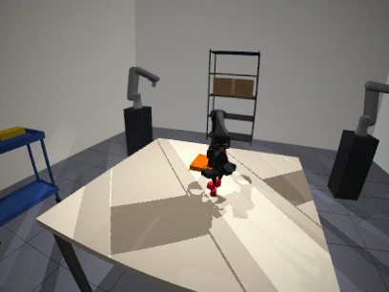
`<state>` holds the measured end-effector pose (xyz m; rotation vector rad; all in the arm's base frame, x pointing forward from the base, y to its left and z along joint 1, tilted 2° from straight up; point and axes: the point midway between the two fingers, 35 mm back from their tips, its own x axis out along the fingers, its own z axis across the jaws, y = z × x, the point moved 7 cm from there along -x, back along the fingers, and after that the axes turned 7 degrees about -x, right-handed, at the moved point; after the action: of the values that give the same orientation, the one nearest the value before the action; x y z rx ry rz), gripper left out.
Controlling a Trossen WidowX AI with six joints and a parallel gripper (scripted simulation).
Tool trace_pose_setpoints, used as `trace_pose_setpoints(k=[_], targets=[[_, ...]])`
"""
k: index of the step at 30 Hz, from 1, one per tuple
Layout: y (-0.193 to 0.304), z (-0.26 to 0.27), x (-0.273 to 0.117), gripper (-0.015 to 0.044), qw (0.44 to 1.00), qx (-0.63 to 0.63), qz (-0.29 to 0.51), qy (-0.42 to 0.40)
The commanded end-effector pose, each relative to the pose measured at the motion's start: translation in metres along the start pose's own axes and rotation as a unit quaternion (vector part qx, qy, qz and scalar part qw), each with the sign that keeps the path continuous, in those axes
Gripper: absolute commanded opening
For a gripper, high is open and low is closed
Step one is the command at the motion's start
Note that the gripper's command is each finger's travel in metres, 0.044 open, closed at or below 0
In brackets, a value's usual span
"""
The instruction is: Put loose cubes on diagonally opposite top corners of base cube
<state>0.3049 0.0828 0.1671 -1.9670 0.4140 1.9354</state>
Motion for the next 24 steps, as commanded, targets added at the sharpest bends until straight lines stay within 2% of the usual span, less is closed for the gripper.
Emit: trace_pose_setpoints(k=[1, 24], targets=[[0.0, 0.0, 0.001, 0.0105, 1.0, 0.002, -0.002, 0.0], [-0.001, -0.001, 0.031, 0.0105, 1.0, 0.001, -0.002, 0.0]])
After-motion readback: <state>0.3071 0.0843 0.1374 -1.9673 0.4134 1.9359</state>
